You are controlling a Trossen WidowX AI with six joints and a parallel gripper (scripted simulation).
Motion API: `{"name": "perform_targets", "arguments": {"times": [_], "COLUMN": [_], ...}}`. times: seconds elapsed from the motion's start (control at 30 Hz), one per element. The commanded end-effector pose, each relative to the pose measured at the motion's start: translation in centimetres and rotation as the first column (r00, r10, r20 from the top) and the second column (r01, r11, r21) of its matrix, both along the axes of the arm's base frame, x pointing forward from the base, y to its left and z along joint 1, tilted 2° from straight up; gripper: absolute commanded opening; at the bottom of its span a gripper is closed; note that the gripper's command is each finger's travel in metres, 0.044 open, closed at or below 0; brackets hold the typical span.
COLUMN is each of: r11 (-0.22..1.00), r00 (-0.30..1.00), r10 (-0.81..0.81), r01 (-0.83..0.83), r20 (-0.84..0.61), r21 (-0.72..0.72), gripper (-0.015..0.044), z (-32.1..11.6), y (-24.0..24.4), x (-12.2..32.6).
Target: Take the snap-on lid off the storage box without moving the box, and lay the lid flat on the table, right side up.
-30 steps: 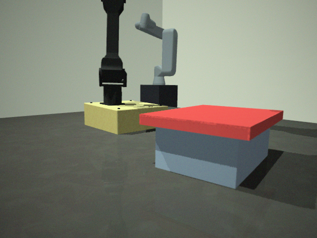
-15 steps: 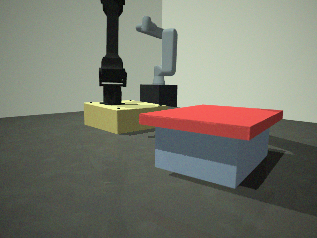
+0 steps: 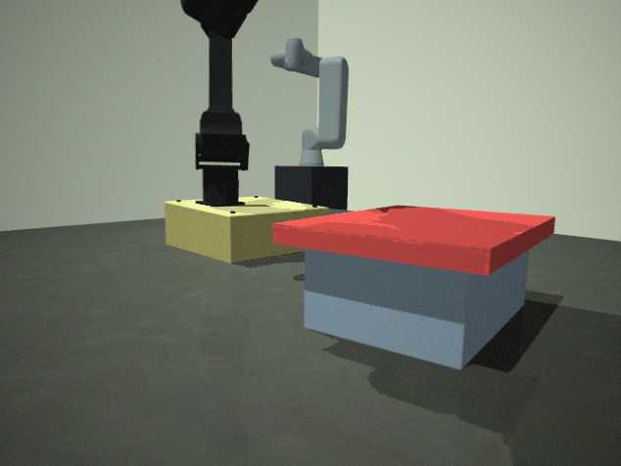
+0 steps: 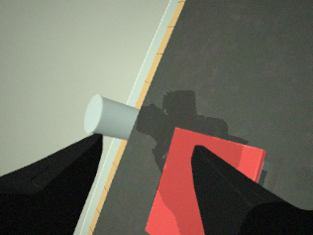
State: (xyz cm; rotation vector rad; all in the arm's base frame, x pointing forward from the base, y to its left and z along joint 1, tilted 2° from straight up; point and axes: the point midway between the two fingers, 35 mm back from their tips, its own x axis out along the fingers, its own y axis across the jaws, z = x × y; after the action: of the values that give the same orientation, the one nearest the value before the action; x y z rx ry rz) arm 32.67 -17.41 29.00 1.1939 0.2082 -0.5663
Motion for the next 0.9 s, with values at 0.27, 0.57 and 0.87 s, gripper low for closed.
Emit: {"name": "perform_targets", "arguments": {"times": [0.27, 0.57, 0.87], "r11": [0.904, 0.912, 0.904], "r00": [0.957, 0.959, 0.957], "r10": [0.272, 0.263, 0.272], "r01": [-0.219, -0.212, -0.219], "r20": [-0.099, -0.104, -0.099], "r21": [0.366, 0.352, 0.366], "gripper": [0.0235, 0.0235, 0.0235], "z": [-13.1, -12.8, -19.4], "y": [8.1, 7.7, 8.0], "x": [-2.8, -2.6, -2.5]}}
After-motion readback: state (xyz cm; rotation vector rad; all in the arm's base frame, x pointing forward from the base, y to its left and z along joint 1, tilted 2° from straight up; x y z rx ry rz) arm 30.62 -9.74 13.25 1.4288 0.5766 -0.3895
